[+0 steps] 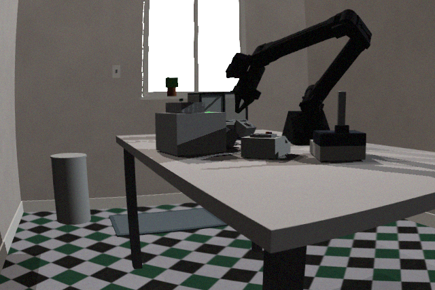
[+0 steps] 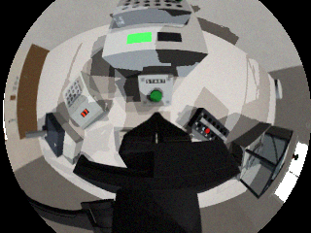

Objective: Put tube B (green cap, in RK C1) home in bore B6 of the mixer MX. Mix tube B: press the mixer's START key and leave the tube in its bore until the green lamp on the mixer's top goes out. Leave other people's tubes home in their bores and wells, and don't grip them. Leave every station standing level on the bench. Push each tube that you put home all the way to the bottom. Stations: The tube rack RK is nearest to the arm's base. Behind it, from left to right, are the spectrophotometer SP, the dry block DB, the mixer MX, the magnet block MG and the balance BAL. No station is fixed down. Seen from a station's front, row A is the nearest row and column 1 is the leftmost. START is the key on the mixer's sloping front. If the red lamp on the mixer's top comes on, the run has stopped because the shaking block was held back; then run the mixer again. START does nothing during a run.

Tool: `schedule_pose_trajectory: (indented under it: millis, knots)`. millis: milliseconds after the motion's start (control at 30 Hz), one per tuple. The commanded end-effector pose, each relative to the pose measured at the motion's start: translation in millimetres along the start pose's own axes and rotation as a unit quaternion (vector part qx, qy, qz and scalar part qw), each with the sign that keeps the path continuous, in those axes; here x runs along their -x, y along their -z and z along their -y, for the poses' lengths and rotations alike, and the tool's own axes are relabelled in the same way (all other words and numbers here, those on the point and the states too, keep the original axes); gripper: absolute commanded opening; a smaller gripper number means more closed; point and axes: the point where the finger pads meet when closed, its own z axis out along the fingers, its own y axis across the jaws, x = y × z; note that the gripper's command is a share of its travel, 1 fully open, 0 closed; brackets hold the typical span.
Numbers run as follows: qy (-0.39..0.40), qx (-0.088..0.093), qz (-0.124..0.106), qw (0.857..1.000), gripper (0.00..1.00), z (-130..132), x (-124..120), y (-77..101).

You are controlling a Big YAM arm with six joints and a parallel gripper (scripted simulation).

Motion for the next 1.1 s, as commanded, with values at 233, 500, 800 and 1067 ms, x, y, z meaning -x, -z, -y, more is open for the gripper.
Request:
schedule_pose_trajectory:
  millis: [233,500,800,1067]
  knots:
    - [0.036,-0.009,0.014,0.999,0.0,5.6,24.3,27.0]
    - [0.019,-0.004,0.007,1.0,0.0,4.8,9.0,30.5]
    - [0.001,-0.006,0.008,1.0,0.0,2.2,-0.3,28.4]
    - [0.019,-0.006,0.007,1.0,0.0,2.5,10.8,28.4]
